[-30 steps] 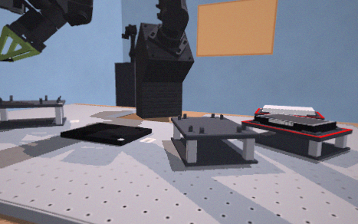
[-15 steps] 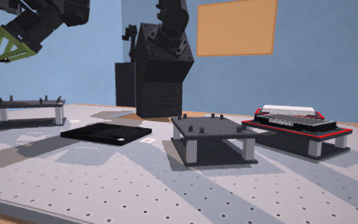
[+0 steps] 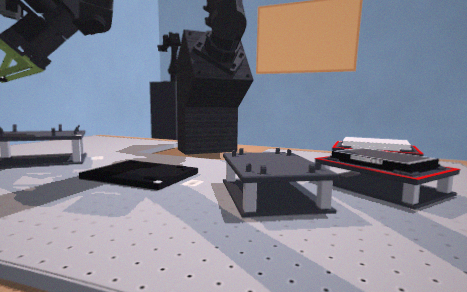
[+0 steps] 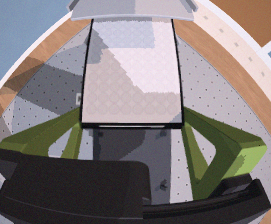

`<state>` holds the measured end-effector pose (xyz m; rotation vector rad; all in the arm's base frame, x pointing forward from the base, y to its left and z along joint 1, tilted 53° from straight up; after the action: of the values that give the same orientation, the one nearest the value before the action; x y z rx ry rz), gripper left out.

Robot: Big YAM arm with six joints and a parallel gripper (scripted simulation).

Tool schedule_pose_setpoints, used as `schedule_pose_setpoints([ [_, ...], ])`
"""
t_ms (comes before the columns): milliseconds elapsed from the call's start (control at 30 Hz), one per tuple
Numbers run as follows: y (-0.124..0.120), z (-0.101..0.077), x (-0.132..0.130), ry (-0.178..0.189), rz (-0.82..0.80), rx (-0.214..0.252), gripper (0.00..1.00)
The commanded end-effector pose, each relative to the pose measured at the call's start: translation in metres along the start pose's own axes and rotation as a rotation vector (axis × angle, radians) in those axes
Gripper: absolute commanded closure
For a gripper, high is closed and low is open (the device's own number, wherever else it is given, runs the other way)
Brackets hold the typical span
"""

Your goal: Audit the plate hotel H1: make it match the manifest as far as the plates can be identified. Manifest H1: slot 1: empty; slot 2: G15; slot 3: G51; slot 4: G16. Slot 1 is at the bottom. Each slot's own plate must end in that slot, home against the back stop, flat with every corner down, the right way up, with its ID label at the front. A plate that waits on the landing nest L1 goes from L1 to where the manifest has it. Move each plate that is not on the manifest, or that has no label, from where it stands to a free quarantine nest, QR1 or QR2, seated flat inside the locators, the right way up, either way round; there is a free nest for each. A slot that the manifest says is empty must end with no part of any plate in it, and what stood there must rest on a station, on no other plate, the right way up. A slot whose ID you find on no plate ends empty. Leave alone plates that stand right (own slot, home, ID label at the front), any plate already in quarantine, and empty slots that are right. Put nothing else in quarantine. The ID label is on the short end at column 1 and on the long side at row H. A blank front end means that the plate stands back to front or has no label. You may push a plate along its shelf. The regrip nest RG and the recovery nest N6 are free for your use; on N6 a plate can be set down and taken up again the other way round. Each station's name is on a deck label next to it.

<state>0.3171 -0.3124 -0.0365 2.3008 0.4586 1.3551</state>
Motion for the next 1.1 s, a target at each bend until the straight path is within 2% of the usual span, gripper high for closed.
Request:
schedule_pose_setpoints([
  [0,0.0087,0.0063,-0.0009,0.0,0.008,-0.011,0.14],
  [233,0.0083,0.0096,-0.0019,-0.001,0.01,-0.007,0.14],
  [267,0.0124,0.0036,-0.0005,0.001,-0.005,-0.023,0.14],
  [900,0.0124,0.0036,-0.0005,0.001,-0.005,-0.023,0.14],
  [967,0.0078,0.0123,0.0,0.003,0.006,-0.004,0.14],
  [1067,0.0143,0.0113,-0.0005,0.002,0.004,-0.019,0.14],
])
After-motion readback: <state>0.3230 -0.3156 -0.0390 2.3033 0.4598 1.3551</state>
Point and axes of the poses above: the point where the finger pads meet when closed, its own z axis out along the fingers, its own x axis across the jaws, y = z × x, the point moved 3 cm from there along -z, back along the fingers, and after that the axes turned 7 degrees about -z, right-handed, at the moved point
